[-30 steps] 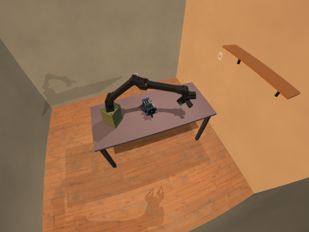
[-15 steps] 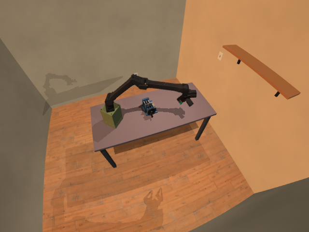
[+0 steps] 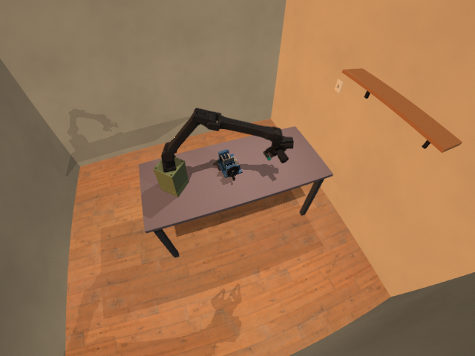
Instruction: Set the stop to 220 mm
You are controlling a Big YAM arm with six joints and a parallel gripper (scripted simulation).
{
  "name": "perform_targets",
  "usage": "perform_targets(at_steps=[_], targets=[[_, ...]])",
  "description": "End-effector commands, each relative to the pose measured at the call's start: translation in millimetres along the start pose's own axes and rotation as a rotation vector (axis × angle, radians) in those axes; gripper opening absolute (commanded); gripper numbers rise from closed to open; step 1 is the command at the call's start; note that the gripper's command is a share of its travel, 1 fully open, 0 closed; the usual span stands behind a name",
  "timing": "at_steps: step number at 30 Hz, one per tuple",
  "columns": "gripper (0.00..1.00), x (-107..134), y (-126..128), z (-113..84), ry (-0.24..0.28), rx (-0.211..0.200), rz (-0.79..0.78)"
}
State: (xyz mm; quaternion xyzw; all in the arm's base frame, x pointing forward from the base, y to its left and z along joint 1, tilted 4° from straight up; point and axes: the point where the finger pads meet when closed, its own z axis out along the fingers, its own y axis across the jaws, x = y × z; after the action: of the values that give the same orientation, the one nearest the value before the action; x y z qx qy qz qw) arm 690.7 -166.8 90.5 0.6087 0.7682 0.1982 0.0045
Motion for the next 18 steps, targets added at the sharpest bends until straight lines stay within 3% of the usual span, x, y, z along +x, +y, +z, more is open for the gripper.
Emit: perform_targets(at_steps=[1,10,16,18], targets=[[1.00,21.4,15.9,-20.9,-0.032,-0.046,-0.010],[1.00,72.0,-103.1,15.8,-0.188,0.101,0.069],[1.00,101.1,-186.2,30.5,-0.284,0.172,0.105],[1.00,101.1,-186.2,30.5,-0.284,0.172,0.105]])
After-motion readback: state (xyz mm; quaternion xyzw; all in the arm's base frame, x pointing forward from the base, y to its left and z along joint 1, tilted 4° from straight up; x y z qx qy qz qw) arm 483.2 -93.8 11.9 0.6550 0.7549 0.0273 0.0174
